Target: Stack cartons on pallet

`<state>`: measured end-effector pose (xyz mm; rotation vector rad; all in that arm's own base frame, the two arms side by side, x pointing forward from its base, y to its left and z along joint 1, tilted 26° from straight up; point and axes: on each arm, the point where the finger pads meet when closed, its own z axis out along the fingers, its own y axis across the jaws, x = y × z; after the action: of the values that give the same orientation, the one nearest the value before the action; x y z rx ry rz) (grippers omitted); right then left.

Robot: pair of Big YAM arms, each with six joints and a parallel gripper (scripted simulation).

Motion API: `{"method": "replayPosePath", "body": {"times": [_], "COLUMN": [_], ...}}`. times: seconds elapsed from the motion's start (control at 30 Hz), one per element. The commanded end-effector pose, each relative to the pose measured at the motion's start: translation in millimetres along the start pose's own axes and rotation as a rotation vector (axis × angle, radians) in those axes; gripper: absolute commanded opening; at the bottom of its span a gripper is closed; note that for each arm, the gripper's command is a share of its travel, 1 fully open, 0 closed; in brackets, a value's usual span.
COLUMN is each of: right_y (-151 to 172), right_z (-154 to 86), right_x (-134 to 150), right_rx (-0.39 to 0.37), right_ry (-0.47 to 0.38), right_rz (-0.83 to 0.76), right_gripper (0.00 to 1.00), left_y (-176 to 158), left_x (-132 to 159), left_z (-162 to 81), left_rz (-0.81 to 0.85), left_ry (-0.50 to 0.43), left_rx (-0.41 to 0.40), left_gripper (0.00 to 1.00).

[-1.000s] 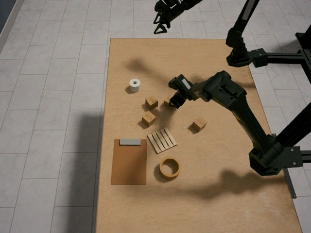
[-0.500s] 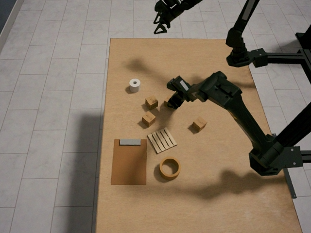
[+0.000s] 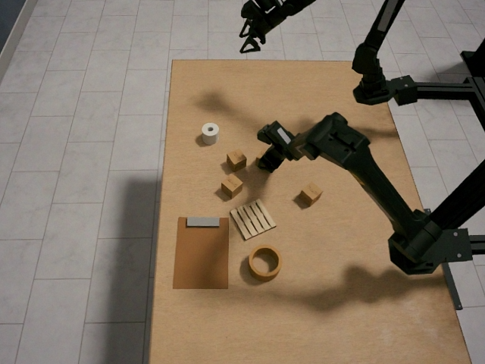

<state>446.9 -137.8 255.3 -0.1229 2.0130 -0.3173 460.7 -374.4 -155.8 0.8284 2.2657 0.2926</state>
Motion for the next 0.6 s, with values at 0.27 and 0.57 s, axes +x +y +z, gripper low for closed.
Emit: {"method": "replayPosePath", "body": {"times": [0.27, 0.57], "right_y": [-3.5, -3.5], "right_z": [0.2, 0.2], "right_x": [-13.6, -13.6], "right_rx": [0.005, 0.005], "right_ry": [-0.02, -0.02], "right_rz": [-0.014, -0.014], "right_gripper": [1.0, 1.0], "left_y": [5.5, 1.9], "left_x": [-15.0, -20.3], "left_z": [2.9, -4.0], "left_rz": [-0.007, -0.017], "left_ry": [-0.025, -0.042], "left_rx": [-0.004, 0.0], "left_gripper": [0.62, 0.55]}}
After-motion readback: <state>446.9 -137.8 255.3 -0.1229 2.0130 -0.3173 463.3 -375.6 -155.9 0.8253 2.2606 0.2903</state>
